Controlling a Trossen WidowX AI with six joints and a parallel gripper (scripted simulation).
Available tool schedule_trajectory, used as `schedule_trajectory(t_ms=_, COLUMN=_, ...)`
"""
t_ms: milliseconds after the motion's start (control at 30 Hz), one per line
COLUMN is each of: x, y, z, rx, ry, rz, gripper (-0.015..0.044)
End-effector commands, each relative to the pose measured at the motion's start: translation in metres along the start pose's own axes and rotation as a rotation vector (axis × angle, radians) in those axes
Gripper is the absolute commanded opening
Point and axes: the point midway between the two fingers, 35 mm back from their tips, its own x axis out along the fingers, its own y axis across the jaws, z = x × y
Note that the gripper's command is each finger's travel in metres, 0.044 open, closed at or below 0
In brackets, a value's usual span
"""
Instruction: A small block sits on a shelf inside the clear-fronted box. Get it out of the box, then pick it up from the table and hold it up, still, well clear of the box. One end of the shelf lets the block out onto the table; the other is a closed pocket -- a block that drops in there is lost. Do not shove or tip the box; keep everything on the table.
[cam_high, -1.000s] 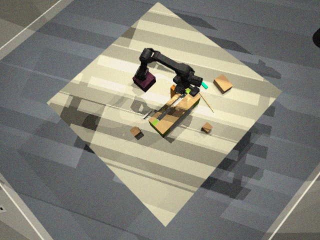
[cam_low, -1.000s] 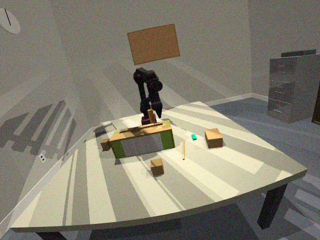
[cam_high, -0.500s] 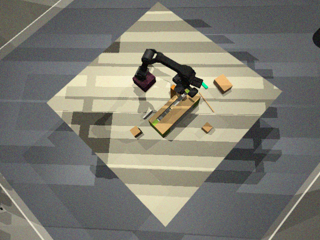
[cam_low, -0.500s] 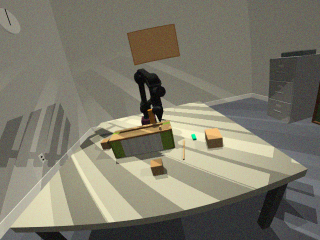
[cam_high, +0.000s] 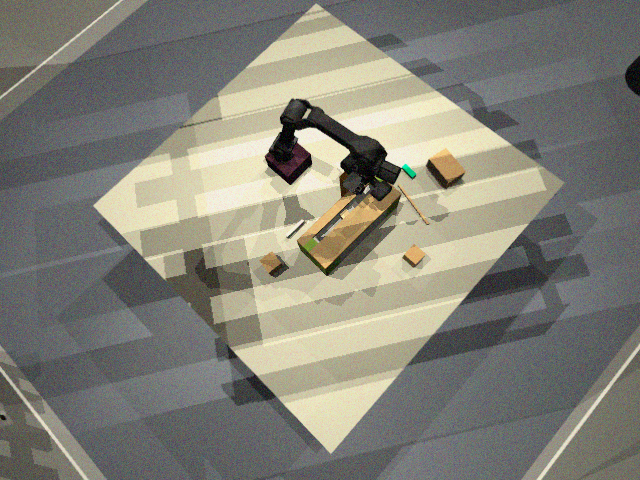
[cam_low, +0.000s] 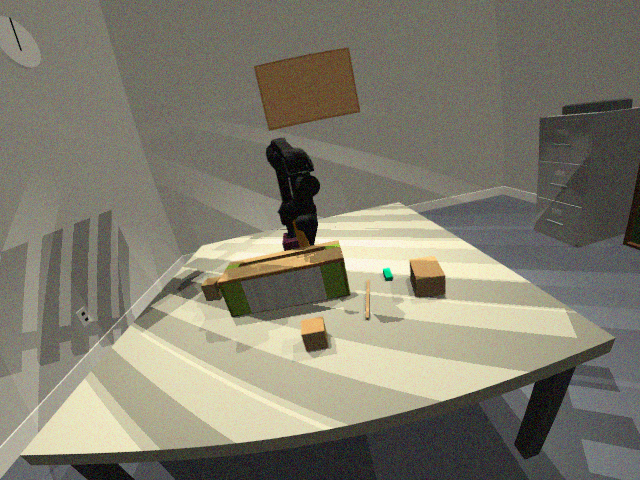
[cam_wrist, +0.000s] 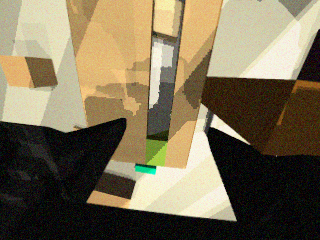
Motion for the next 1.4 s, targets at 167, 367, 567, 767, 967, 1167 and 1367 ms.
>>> schedule_trajectory(t_ms=167, x=0.000, y=0.001, z=0.015, rx=-0.002, ry=-0.004, rz=0.002, gripper=0.0400)
schedule_trajectory(t_ms=367, x=0.000, y=0.002, z=0.025, rx=-0.002, ry=-0.005, rz=0.002, gripper=0.0400)
schedule_trajectory(t_ms=567, x=0.001, y=0.002, z=0.035, rx=-0.002, ry=-0.006, rz=0.002, gripper=0.0400)
schedule_trajectory(t_ms=767, x=0.001, y=0.002, z=0.045, rx=-0.002, ry=-0.007, rz=0.003, gripper=0.0400)
schedule_trajectory(t_ms=967, x=0.001, y=0.002, z=0.055, rx=-0.002, ry=-0.008, rz=0.003, gripper=0.0400)
schedule_trajectory(t_ms=1167, x=0.001, y=0.001, z=0.057, rx=0.000, ry=-0.011, rz=0.002, gripper=0.0400)
schedule_trajectory(t_ms=1367, x=0.001, y=0.001, z=0.057, rx=0.000, ry=-0.011, rz=0.002, gripper=0.0400)
